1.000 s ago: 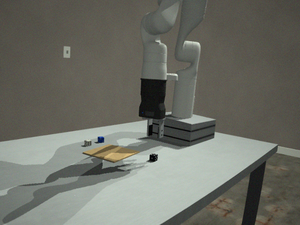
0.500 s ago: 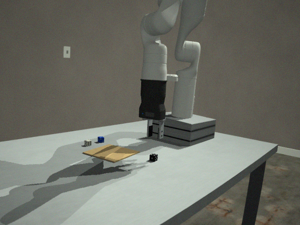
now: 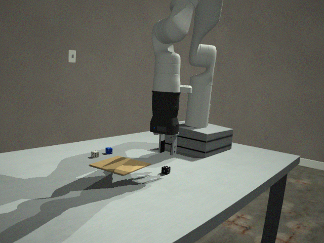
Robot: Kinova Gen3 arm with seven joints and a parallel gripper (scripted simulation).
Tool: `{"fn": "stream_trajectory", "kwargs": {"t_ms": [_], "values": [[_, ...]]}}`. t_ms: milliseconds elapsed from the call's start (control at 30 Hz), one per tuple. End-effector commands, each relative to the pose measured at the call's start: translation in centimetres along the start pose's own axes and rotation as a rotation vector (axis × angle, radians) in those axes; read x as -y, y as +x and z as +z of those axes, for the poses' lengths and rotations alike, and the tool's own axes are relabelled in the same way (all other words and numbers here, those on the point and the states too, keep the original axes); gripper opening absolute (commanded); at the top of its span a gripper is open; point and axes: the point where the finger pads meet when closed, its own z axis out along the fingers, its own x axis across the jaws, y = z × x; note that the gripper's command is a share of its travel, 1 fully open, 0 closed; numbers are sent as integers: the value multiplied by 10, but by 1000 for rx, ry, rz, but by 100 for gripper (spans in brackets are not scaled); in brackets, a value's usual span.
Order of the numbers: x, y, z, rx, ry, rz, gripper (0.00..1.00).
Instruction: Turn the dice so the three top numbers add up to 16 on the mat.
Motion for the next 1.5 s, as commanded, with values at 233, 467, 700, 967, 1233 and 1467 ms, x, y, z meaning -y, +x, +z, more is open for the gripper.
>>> {"fn": "stream_trajectory", "kwargs": {"t_ms": [233,467,700,967,1233,1467], "values": [[1,-2,15,1,2,3,70],[1,-2,24,1,2,3,70],[1,-2,30,1,2,3,70],[1,-2,34,1,2,3,70],[1,-2,35,1,2,3,70],[1,-2,35,1,2,3,70]]}}
